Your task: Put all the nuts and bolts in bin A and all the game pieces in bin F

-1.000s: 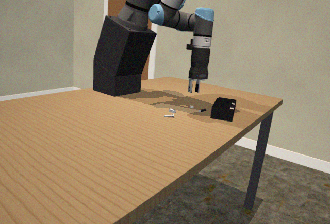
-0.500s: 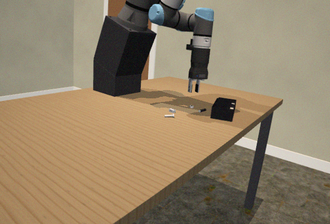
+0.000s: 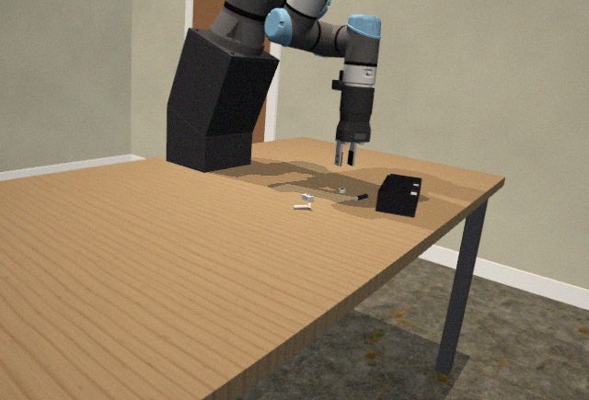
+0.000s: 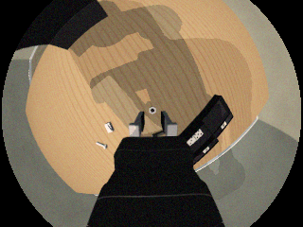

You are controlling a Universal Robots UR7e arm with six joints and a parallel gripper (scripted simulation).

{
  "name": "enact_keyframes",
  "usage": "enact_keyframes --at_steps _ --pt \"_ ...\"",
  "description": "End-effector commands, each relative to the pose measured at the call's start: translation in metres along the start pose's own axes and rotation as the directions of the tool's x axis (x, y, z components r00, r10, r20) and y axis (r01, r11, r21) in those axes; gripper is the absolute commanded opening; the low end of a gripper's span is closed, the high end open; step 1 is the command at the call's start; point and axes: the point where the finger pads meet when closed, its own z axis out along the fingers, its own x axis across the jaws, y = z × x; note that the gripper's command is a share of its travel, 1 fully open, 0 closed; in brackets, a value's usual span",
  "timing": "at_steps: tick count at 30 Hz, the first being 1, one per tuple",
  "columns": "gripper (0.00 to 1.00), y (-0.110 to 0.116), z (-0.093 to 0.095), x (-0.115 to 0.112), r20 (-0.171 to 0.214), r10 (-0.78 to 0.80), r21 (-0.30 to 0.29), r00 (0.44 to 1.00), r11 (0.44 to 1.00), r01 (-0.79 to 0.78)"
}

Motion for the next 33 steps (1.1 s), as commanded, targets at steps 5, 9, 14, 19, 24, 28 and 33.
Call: enact_keyframes --at_steps 5,9,14,19,24,28,33 --pt "0.64 0.002 0.027 0.001 -0.001 -0.001 -0.001 1.0 1.0 0.001" --pt "0.64 0.003 0.043 0.001 0.0 -0.001 -0.002 1.0 1.0 0.001" --pt "0.64 0.003 0.055 0.002 -0.001 -0.001 -0.002 1.0 1.0 0.001" --pt "0.64 0.004 0.055 0.002 -0.001 -0.001 -0.001 1.0 1.0 0.001" --pt "0.64 0.004 0.06 0.002 -0.001 -0.001 -0.001 1.0 1.0 0.001" --pt "0.64 0.003 0.066 0.002 -0.001 -0.001 -0.001 1.0 1.0 0.001" --pt "0.64 0.003 0.067 0.001 -0.001 0.0 -0.002 1.0 1.0 0.0"
